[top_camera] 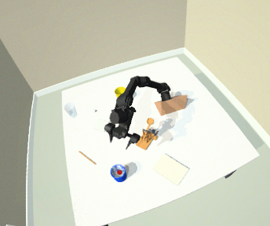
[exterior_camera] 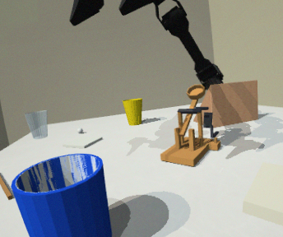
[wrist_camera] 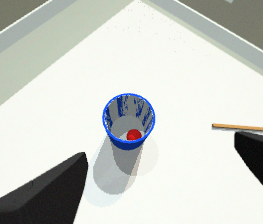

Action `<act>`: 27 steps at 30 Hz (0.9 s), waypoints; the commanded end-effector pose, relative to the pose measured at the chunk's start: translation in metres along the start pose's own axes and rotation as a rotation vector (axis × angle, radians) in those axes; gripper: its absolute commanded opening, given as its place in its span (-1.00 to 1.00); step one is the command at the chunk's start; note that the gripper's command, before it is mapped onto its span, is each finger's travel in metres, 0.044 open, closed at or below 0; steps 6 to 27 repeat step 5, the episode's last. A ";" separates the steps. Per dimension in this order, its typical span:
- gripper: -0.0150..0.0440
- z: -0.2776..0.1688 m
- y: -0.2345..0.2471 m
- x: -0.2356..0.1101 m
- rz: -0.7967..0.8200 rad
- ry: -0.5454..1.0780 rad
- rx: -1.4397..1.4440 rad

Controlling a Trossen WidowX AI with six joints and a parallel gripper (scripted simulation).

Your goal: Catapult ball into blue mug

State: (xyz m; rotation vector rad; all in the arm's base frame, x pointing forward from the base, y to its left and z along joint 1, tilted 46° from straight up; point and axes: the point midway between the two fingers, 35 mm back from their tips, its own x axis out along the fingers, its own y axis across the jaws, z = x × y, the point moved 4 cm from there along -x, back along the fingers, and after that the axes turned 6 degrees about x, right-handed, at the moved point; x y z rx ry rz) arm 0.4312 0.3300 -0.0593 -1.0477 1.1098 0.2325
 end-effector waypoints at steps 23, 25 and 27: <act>1.00 0.000 0.000 0.000 0.000 0.001 0.000; 1.00 0.000 0.000 0.000 0.000 0.001 0.000; 1.00 0.000 0.000 0.000 0.000 0.001 0.000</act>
